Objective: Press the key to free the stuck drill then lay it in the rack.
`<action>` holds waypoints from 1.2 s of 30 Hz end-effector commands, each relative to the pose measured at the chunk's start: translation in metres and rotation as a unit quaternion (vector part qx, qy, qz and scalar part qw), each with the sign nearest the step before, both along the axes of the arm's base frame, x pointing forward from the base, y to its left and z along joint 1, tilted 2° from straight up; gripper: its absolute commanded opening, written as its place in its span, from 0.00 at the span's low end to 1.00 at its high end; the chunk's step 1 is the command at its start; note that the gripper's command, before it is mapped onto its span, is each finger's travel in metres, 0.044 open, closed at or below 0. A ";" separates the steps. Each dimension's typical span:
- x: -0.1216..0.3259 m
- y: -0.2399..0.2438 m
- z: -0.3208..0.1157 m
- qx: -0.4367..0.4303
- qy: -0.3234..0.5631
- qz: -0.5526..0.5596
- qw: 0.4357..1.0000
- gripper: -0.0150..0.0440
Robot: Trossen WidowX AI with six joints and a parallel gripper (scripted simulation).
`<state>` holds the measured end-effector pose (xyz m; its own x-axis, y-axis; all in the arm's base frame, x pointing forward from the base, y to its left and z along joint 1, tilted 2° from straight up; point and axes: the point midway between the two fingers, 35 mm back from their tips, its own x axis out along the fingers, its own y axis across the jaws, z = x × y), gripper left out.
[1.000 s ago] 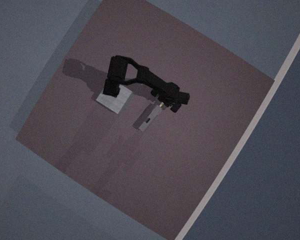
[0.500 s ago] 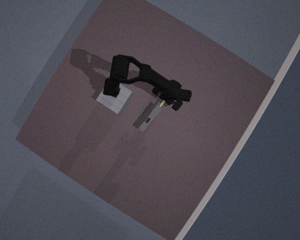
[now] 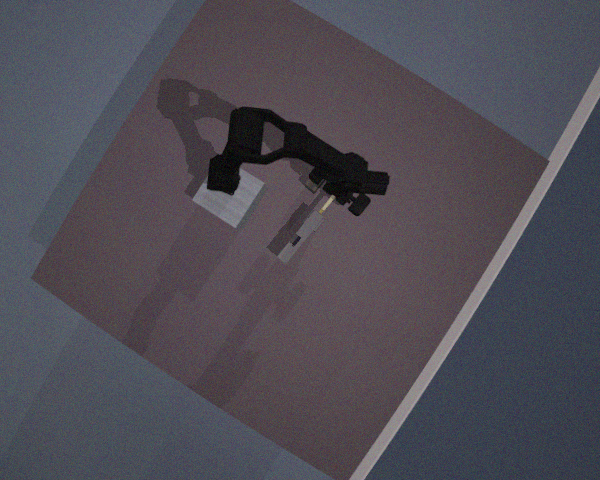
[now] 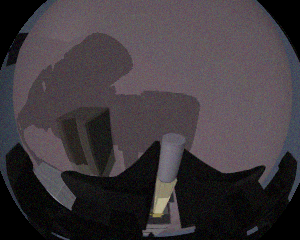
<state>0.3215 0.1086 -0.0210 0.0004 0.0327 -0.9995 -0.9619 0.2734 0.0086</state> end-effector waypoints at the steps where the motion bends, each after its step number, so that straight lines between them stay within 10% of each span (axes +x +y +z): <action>1: 0.004 0.007 0.002 0.002 -0.002 -0.001 1.000 0.25; 36: 0.008 0.031 0.010 0.003 -0.002 -0.001 1.000 0.25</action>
